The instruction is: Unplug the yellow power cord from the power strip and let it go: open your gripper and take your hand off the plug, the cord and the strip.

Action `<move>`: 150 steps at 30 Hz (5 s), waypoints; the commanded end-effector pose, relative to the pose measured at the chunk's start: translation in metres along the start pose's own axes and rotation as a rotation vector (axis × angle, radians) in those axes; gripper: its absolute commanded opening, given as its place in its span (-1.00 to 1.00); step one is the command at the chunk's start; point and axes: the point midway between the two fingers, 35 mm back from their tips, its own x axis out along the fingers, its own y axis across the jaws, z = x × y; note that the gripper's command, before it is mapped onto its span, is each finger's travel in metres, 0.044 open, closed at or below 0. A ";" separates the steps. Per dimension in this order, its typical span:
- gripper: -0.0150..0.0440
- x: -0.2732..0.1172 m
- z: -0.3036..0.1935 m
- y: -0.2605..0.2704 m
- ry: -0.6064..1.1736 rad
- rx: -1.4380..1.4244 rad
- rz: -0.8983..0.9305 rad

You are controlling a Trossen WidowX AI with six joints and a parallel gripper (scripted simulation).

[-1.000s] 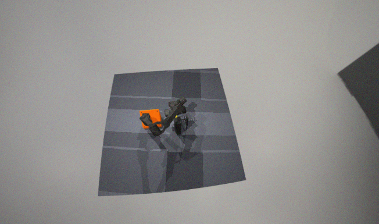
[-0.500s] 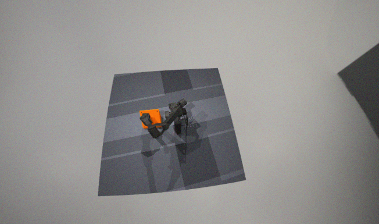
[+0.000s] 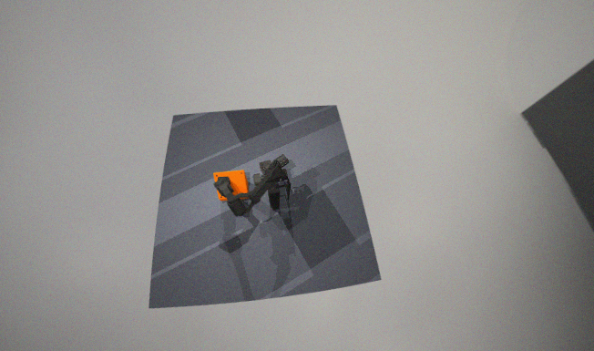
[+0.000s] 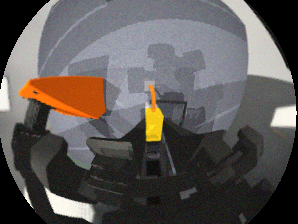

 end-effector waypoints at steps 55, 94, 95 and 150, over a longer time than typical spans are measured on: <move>0.05 -0.008 0.042 0.000 0.000 0.001 -0.001; 0.05 -0.005 0.004 0.000 0.003 -0.003 -0.002; 0.05 -0.004 0.004 0.000 0.003 -0.003 -0.002; 0.04 -0.002 0.044 -0.001 0.002 -0.003 -0.003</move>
